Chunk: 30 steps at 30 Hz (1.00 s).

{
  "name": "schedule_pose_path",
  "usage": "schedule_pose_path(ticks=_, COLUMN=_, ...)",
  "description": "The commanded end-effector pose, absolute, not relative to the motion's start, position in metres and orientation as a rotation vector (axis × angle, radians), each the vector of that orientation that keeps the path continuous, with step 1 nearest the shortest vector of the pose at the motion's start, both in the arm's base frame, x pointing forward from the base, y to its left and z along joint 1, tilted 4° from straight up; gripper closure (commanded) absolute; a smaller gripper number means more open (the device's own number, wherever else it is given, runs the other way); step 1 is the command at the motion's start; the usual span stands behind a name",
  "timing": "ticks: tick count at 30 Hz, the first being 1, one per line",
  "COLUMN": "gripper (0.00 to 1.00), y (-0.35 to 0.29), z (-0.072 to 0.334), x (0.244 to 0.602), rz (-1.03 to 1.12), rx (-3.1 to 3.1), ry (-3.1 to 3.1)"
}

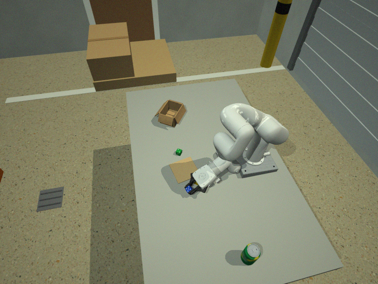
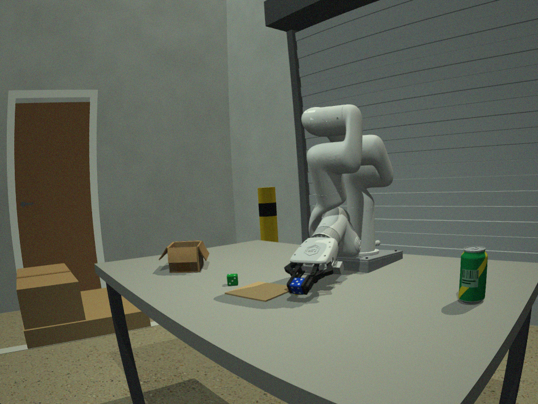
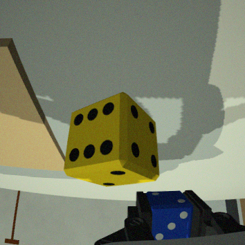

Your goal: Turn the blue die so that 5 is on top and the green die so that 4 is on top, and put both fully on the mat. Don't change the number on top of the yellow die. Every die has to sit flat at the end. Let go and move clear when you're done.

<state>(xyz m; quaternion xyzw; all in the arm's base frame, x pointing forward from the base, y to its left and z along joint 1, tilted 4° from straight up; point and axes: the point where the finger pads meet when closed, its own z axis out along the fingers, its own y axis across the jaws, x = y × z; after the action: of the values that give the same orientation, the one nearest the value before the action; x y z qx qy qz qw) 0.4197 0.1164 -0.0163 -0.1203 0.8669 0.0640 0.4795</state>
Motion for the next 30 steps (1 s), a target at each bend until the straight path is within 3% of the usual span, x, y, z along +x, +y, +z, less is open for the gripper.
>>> schedule_pose_path(ticks=1, gripper=0.73, y=0.1165, z=-0.0248, x=0.4203, rz=0.157, rx=-0.293, ry=2.111)
schedule_pose_path(ticks=30, gripper=0.73, y=0.1165, z=-0.0275, x=0.4201, rz=0.157, rx=-0.293, ry=2.111)
